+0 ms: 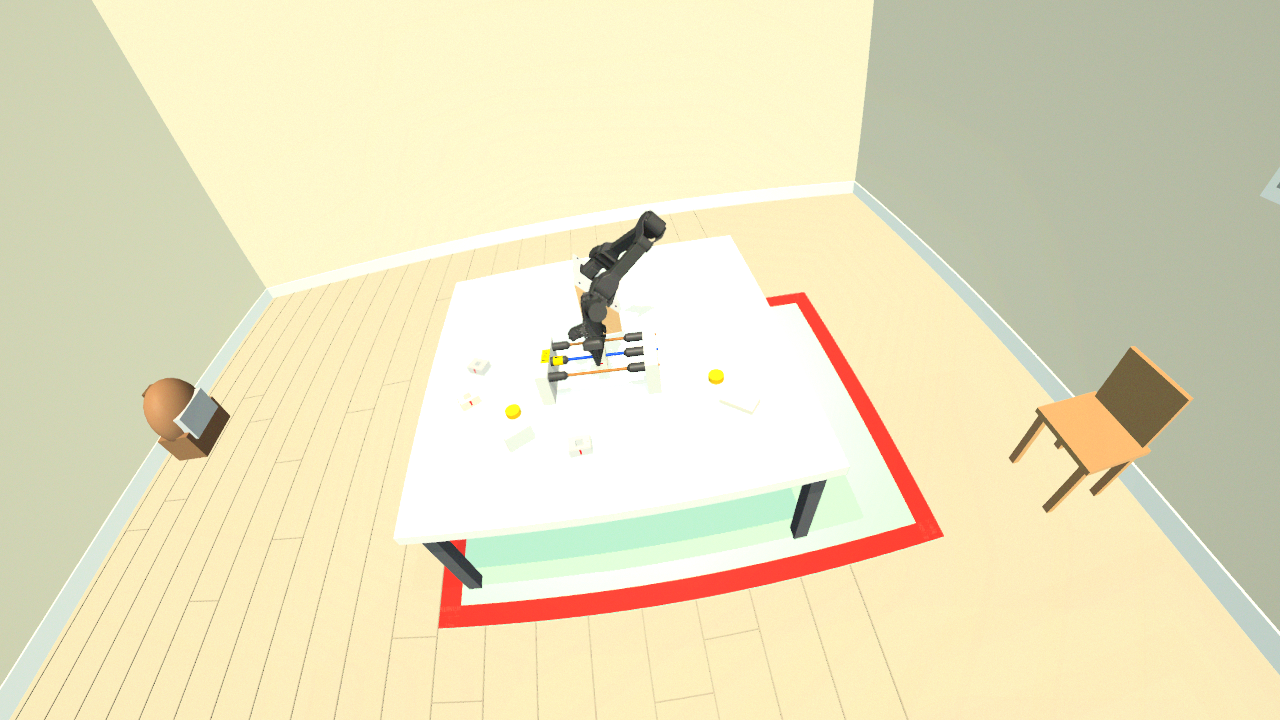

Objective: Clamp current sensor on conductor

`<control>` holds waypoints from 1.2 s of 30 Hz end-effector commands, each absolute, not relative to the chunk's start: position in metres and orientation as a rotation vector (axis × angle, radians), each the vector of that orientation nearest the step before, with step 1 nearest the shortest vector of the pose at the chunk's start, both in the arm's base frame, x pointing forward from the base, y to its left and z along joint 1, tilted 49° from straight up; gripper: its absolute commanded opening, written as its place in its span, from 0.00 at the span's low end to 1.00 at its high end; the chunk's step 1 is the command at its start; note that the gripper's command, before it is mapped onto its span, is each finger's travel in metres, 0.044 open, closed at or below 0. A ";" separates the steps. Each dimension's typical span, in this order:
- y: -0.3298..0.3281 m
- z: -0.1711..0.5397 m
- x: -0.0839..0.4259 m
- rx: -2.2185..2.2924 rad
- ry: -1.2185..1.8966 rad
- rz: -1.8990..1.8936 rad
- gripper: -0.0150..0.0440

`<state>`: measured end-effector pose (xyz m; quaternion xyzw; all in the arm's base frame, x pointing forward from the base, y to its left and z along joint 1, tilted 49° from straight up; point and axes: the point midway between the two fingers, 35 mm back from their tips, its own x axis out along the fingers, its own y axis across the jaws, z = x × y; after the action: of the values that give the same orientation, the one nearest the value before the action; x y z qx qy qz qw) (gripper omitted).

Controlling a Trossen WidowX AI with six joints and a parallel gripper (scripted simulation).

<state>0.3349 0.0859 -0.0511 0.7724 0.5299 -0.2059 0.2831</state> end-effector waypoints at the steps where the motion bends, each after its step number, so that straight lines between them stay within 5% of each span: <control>1: 0.086 -0.051 0.335 2.067 1.420 -0.552 0.57; 4: 0.086 -0.051 0.335 2.067 1.420 -0.552 0.70; 36: 0.086 -0.051 0.335 2.067 1.420 -0.552 0.70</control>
<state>0.3350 0.0857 -0.0511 0.7727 0.5296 -0.2060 0.2830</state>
